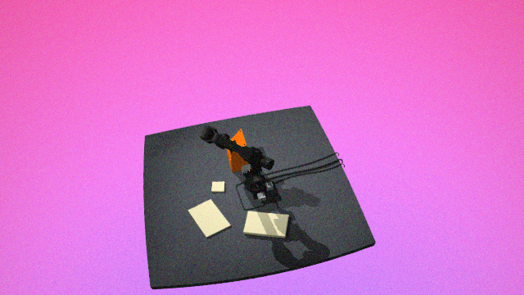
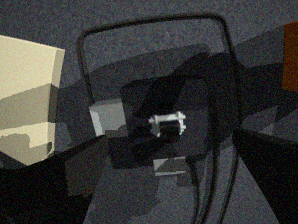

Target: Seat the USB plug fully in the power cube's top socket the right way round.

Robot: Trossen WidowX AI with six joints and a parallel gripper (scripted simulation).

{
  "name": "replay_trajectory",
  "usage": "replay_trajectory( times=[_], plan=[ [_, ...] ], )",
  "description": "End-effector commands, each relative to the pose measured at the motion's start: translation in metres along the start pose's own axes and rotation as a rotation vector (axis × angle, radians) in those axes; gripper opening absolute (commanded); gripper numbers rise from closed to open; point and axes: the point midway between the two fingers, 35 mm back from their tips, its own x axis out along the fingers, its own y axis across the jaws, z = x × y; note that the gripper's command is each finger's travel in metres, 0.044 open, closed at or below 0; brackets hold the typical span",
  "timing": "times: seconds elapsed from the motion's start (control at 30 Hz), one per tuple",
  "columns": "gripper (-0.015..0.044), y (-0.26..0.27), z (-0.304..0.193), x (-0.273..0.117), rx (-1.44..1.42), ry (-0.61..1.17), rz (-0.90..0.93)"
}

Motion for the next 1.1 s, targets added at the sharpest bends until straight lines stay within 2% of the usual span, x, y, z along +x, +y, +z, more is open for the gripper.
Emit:
replay_trajectory(
  times=[0.0,0.17,0.73,1.07],
  plan=[
    [0.044,-0.0018,0.001,0.0047,-0.006,-0.006,-0.003],
    [0.044,-0.0018,0.001,0.0047,-0.006,-0.006,-0.003],
    [0.0,-0.0007,0.0005,0.0029,-0.001,-0.002,-0.003],
    [0.0,-0.0007,0.0005,0.0029,-0.001,-0.002,-0.003]
  ],
)
